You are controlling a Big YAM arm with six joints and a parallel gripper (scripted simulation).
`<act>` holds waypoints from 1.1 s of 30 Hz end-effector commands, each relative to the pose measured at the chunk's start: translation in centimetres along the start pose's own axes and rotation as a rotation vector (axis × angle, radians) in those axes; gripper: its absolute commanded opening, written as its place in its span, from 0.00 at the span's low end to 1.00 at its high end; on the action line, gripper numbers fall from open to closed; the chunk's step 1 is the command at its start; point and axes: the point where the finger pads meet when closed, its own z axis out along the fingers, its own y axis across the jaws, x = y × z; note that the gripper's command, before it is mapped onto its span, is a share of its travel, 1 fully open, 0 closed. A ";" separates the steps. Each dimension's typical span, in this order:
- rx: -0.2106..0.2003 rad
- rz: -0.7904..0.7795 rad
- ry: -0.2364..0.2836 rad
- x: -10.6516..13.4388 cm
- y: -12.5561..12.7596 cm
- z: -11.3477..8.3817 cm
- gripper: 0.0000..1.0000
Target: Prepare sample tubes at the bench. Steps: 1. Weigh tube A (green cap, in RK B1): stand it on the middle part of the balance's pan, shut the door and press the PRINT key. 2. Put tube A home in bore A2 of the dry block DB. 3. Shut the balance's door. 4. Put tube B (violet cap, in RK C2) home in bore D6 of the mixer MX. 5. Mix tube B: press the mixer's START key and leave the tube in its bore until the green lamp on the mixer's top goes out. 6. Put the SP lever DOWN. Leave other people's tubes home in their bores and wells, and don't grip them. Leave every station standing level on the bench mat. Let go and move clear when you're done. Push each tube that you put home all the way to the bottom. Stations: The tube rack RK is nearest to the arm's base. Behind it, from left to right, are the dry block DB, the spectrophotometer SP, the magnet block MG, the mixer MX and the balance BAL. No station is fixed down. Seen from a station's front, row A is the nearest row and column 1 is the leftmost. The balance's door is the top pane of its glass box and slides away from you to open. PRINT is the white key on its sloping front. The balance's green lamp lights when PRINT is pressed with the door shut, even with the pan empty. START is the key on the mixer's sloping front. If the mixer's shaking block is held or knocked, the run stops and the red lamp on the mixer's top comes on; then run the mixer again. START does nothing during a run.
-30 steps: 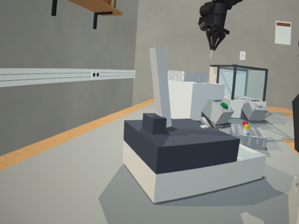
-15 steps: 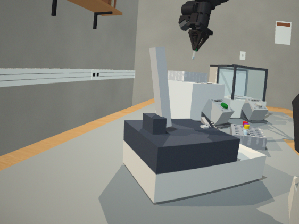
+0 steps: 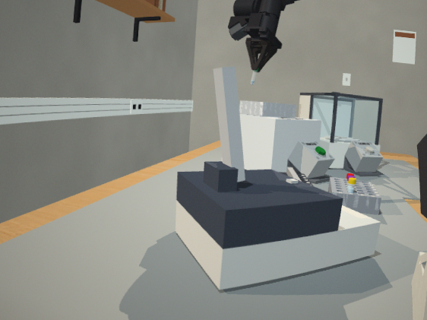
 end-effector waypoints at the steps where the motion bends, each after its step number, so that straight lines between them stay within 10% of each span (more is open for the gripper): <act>1: -0.021 -0.085 -0.019 -1.5 3.5 0.3 0.09; 20: -0.071 -0.345 0.015 0.0 16.8 3.3 0.09; 33: -0.075 -0.505 0.085 5.4 24.9 6.7 0.09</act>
